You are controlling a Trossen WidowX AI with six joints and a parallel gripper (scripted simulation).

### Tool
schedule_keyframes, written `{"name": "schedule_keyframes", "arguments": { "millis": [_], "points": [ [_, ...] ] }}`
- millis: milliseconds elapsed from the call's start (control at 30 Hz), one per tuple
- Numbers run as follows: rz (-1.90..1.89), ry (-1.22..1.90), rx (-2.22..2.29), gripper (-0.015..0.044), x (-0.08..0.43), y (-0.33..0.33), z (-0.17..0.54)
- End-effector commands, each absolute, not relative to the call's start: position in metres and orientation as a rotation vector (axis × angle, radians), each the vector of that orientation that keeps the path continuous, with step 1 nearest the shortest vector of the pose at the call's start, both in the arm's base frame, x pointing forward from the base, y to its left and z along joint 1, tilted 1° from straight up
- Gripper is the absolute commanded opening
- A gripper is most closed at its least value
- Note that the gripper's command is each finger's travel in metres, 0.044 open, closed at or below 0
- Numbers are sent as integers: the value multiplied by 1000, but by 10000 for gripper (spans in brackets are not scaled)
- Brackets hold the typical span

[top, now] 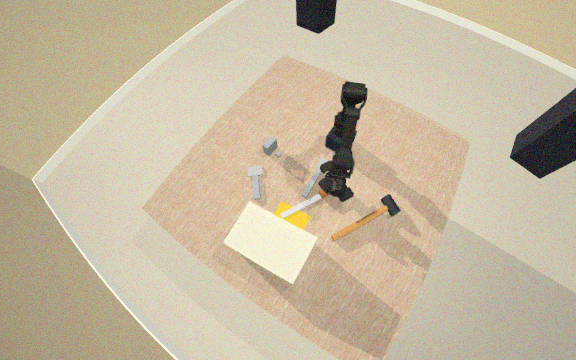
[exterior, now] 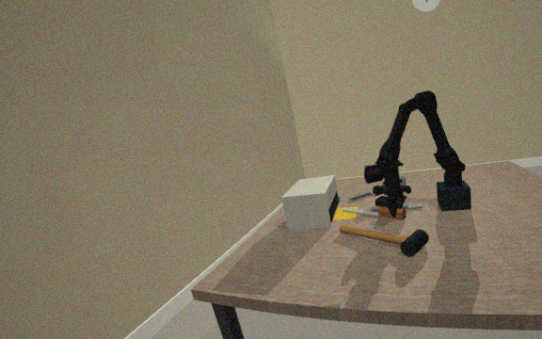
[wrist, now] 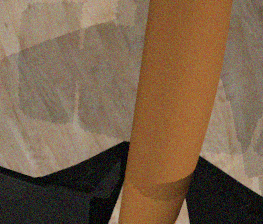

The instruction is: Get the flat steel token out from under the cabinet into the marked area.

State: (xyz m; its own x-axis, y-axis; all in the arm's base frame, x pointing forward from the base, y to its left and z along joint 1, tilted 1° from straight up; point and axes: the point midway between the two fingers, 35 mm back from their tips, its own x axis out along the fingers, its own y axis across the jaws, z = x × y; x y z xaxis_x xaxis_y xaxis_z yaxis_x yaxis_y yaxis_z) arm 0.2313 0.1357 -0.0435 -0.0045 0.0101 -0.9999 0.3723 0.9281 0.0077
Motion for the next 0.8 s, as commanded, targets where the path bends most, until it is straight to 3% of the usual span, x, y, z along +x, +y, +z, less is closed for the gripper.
{"name": "schedule_keyframes", "arguments": {
  "millis": [0,767],
  "points": [
    [-294,1554,307,0,233,131,-43],
    [-297,1553,306,0,242,108,-43]
  ]
}}
